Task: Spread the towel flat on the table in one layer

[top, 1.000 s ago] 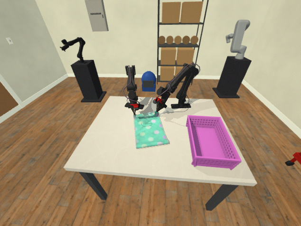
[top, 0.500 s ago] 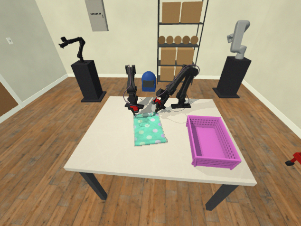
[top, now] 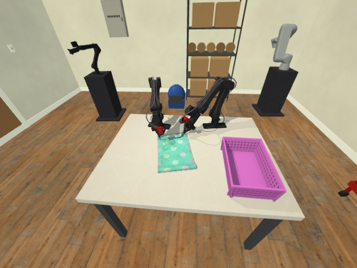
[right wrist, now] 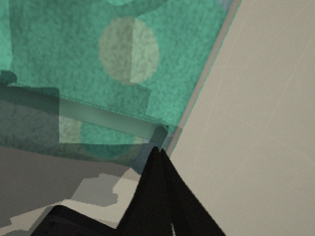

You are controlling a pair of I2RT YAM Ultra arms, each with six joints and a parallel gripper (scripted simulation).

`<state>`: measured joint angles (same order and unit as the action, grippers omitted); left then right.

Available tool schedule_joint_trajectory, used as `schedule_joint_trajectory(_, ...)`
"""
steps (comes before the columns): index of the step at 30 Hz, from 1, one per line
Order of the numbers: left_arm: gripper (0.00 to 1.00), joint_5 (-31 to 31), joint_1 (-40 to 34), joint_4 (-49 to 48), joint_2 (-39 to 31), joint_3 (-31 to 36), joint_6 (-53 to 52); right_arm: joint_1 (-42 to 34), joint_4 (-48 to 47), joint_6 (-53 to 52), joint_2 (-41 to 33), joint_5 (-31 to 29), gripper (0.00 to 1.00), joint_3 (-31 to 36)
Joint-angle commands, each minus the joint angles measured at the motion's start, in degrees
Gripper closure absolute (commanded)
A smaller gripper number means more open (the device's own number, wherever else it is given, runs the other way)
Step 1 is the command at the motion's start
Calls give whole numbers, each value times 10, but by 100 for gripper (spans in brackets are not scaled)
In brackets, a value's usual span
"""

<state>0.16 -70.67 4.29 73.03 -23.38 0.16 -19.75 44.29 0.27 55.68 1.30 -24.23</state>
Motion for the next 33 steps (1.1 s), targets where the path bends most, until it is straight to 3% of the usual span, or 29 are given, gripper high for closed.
schedule_joint_trajectory(1, 100, 1, -2, 13, 10, 10, 3, 7, 3, 4, -1, -17, 100, 11)
schedule_joint_trajectory(10, 100, 1, -2, 13, 10, 11, 3, 7, 3, 4, -1, -17, 100, 11)
schedule_joint_trajectory(11, 100, 1, 9, 21, 12, -24, 3, -17, 6, 6, -19, -15, 100, -16)
schedule_joint_trajectory(13, 100, 0, 4, 14, 3, -13, 1, -18, 6, 4, -19, -16, 100, -16)
schedule_joint_trajectory(23, 100, 5, 82, 127, -48, -97, 5, -31, -44, -1, -100, -15, 100, -40)
schedule_joint_trajectory(27, 100, -1, 85, 140, -48, -105, 1, -24, -61, 2, -77, -16, 100, -11)
schedule_joint_trajectory(29, 100, 5, 114, 176, -54, -140, 3, -34, -82, 1, -116, -12, 100, -44)
schedule_joint_trajectory(30, 100, 5, 115, 180, -52, -142, 2, -34, -84, 1, -115, -12, 100, -44)
schedule_joint_trajectory(31, 100, 5, 145, 214, -48, -180, 4, -38, -78, -1, -51, -12, 100, -97)
schedule_joint_trajectory(33, 100, 5, 148, 224, -42, -188, 2, -39, -79, -1, -44, -13, 100, -100)
